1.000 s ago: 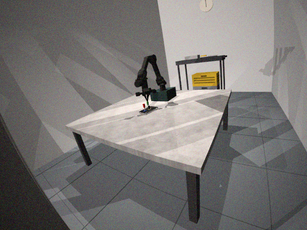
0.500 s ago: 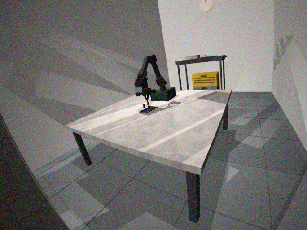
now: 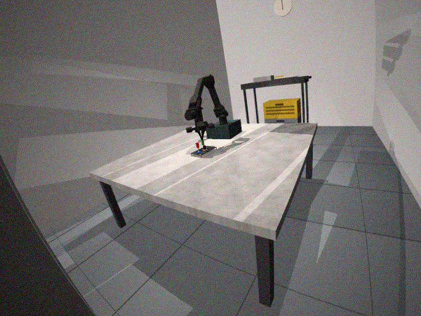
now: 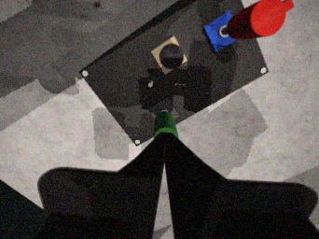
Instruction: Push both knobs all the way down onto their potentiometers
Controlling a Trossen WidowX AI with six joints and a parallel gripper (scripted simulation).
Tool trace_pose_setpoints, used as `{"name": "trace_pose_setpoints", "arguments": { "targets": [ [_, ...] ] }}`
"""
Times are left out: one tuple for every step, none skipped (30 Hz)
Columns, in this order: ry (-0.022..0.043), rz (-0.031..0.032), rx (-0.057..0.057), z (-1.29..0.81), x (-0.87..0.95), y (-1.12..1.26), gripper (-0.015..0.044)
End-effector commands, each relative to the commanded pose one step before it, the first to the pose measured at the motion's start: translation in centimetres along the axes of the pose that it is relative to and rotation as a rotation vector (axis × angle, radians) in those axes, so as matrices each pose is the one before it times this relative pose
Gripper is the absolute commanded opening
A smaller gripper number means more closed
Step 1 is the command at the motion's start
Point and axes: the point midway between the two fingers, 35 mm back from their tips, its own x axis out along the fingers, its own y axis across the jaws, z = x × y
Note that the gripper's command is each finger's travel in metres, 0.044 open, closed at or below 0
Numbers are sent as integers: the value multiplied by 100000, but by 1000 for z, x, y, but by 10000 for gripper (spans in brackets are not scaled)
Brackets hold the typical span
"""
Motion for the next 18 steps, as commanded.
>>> {"name": "trace_pose_setpoints", "arguments": {
  "targets": [
    [1019,456,-371,84,1681,-213,0],
    [0,0,0,-1,50,0,0],
    [0,0,0,0,17,0,0],
    [0,0,0,0,0,0,0],
    [0,0,0,0,0,0,0],
    [0,0,0,0,0,0,0],
    [0,0,0,0,0,0,0],
    [0,0,0,0,0,0,0],
    [0,0,0,0,0,0,0],
    [0,0,0,0,21,0,0],
    [0,0,0,0,44,0,0],
    [0,0,0,0,54,0,0],
    [1,0,0,0,69,0,0],
    [1,0,0,0,88,0,0],
    [1,0,0,0,73,0,0],
    [0,0,0,0,25,0,0],
    [0,0,0,0,0,0,0],
    [0,0,0,0,0,0,0]
  ]
}}
